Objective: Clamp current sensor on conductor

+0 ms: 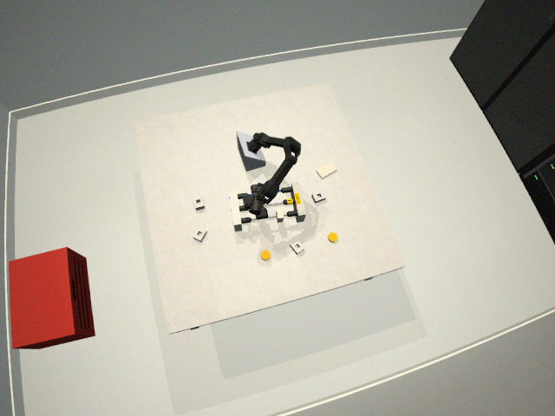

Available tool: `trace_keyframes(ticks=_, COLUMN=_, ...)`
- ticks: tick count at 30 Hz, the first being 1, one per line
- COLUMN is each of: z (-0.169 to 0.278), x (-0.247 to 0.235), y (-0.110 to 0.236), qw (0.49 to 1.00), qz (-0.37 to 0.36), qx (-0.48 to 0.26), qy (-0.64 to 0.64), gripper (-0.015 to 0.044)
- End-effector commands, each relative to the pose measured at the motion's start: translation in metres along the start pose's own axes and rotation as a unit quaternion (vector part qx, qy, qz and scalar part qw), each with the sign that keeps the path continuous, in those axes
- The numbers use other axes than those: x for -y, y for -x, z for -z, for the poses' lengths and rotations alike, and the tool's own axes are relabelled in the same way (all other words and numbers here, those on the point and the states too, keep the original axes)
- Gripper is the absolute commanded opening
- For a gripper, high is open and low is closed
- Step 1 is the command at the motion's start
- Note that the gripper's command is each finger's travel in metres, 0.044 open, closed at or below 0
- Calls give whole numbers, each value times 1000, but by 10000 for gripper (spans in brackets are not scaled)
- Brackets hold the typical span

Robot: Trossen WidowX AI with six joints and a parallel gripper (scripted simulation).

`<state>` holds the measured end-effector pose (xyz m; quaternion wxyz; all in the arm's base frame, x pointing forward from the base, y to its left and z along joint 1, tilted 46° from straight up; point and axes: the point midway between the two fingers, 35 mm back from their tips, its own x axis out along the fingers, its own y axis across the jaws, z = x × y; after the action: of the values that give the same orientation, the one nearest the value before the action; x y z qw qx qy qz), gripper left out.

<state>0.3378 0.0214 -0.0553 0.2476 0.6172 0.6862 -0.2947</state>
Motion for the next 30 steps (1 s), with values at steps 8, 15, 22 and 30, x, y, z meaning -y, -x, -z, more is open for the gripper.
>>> trace_keyframes(ticks=8, z=0, x=0, y=0, qw=1000, qz=0, qx=0, qy=0, gripper=346)
trace_keyframes(ticks=15, z=0, x=0, y=0, qw=1000, qz=0, qx=0, qy=0, gripper=440)
trace_keyframes(ticks=22, z=-1, x=-1, y=11, qw=1000, qz=-1, qx=0, qy=-1, gripper=440)
trace_keyframes(ticks=30, z=-3, x=3, y=102, qw=1000, qz=-9, qx=0, qy=-10, gripper=440)
